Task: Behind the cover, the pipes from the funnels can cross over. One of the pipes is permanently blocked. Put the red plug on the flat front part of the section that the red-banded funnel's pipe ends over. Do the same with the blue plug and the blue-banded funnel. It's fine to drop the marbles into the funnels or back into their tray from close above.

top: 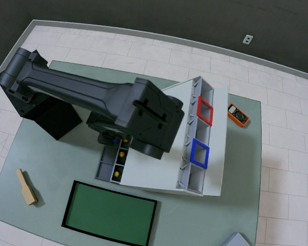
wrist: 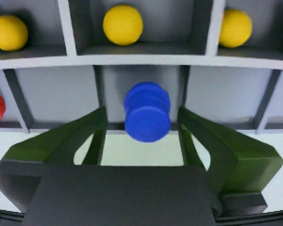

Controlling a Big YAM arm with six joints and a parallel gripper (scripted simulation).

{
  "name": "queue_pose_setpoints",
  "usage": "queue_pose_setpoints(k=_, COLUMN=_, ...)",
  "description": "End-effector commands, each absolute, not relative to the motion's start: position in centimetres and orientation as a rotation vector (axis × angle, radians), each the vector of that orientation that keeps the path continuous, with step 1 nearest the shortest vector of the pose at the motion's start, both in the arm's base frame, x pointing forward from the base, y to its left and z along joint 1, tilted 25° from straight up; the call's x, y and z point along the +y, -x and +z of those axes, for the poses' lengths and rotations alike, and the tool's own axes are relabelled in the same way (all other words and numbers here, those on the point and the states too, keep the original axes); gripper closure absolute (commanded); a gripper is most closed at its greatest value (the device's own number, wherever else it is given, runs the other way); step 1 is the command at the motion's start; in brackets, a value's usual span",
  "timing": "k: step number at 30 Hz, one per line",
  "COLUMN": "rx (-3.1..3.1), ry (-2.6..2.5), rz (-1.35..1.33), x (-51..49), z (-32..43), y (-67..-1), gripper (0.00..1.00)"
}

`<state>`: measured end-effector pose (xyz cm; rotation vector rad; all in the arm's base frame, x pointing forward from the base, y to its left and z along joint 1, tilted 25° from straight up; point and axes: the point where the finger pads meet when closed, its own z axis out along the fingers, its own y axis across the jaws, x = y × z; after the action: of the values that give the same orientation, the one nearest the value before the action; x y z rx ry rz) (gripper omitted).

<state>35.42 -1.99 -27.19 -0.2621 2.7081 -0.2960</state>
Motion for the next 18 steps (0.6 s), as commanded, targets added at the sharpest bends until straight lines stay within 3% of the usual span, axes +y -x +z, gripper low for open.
queue_pose_setpoints(k=1, rx=2.72, ry=0.267, rz=-0.293, x=-1.3, z=-24.4, y=-33.9, gripper=0.41)
queue_pose_setpoints(k=12, rx=2.747, ry=0.266, rz=-0.312, x=0.4, z=-15.9, y=-30.5, gripper=0.41)
queue_pose_setpoints(k=18, rx=2.734, ry=0.27, rz=-0.314, x=0.3, z=-16.0, y=-30.5, gripper=0.41)
